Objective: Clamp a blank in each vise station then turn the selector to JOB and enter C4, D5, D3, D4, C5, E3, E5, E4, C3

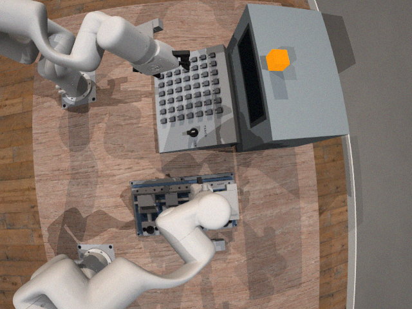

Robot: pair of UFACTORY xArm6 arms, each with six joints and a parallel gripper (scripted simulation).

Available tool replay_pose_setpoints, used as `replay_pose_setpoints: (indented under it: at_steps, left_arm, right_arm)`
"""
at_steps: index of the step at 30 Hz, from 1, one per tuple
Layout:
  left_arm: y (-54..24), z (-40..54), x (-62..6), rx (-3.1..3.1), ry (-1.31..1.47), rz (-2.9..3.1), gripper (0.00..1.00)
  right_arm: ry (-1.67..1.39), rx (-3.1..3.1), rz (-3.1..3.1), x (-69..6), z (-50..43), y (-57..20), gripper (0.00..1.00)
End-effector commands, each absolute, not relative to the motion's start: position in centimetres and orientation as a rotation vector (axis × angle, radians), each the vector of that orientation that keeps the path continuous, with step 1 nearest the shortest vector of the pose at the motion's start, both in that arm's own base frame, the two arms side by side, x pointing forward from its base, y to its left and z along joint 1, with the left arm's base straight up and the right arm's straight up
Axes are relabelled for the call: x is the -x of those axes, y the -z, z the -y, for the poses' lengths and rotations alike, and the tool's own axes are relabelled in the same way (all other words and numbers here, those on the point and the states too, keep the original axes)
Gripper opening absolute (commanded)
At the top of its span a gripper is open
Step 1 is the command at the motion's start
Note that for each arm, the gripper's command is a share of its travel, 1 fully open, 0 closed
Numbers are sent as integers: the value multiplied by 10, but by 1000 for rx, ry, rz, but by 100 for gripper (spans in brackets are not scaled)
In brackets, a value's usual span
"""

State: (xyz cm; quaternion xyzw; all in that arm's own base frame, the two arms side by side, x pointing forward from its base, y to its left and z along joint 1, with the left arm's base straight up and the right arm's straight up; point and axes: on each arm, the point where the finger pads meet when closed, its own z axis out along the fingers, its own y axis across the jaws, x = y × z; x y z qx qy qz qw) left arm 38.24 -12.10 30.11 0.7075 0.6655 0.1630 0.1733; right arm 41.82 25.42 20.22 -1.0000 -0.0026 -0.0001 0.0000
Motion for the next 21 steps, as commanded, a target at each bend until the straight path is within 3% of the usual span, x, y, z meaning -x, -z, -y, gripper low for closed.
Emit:
replay_pose_setpoints:
  at_steps: [1, 21]
  left_arm:
    - [-303, 121, -383, -2003, -465, -1884, 100]
    - [-303, 121, -383, -2003, -465, -1884, 100]
  right_arm:
    - [7, 3139, 8, -420, -255, -195, 0]
    - [7, 3139, 8, -421, -256, -141, 0]
